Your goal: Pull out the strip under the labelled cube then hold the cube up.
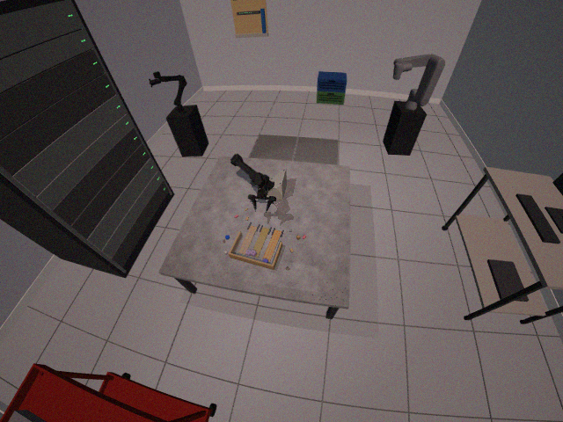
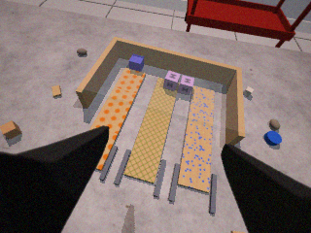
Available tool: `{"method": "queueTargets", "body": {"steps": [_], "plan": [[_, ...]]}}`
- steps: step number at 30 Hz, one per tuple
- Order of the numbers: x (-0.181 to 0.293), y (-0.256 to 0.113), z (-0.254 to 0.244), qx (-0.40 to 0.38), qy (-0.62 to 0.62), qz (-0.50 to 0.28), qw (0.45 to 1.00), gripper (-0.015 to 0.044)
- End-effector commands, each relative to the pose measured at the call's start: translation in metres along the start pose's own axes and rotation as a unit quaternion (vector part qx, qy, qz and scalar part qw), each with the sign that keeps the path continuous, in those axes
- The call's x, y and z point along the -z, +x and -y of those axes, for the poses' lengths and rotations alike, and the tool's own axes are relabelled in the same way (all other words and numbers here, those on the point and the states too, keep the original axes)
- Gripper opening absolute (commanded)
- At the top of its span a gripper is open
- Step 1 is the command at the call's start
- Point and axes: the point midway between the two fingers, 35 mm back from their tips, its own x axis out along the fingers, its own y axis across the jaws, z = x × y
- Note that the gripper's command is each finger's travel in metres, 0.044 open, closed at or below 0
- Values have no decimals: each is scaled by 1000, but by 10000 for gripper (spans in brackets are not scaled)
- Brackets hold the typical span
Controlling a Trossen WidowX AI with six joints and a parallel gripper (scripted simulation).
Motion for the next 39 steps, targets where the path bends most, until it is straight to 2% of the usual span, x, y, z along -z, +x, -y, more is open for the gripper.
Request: {"method": "queueTargets", "body": {"steps": [1,11,14,26,33,39], "plan": [[-1,-2,-1,1,-7,1,1000,400],[-1,-2,-1,1,-7,1,1000,400],[-3,9,-5,-3,-6,-28,1000,321],[15,85,-17,-1,33,-288,957,6],[43,112,-15,33,62,-435,898,0],[48,115,-16,41,66,-456,887,0]]}}
